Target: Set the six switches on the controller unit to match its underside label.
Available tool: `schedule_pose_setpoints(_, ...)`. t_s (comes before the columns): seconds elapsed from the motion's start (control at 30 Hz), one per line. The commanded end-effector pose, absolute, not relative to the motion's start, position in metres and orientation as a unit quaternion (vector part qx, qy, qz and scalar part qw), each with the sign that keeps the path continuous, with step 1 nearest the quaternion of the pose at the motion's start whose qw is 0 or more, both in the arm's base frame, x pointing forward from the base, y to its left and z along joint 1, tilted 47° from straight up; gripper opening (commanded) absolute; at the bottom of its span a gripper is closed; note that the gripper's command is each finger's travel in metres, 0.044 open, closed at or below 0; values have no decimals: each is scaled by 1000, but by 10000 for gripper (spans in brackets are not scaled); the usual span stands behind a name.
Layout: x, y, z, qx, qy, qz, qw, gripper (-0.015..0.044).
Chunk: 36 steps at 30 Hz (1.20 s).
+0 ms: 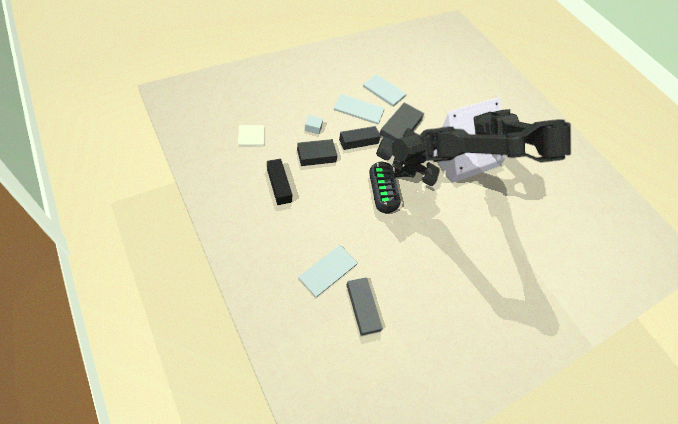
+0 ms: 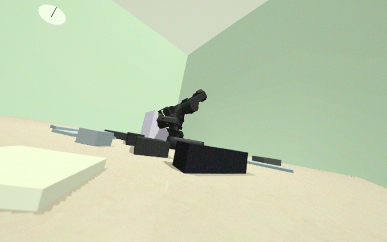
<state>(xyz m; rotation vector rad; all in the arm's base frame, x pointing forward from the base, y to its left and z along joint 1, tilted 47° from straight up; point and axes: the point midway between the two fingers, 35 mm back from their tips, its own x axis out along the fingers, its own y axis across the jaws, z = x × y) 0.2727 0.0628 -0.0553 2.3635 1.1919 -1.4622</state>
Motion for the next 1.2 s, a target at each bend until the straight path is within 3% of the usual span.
schedule_pose_setpoints(0.0,283,59,-56,785,390,-477,67,0)
schedule_pose_setpoints(0.77,236,64,23,784,390,-478,67,0)
schedule_pose_setpoints(1.17,300,63,45,724,491,-473,104,0)
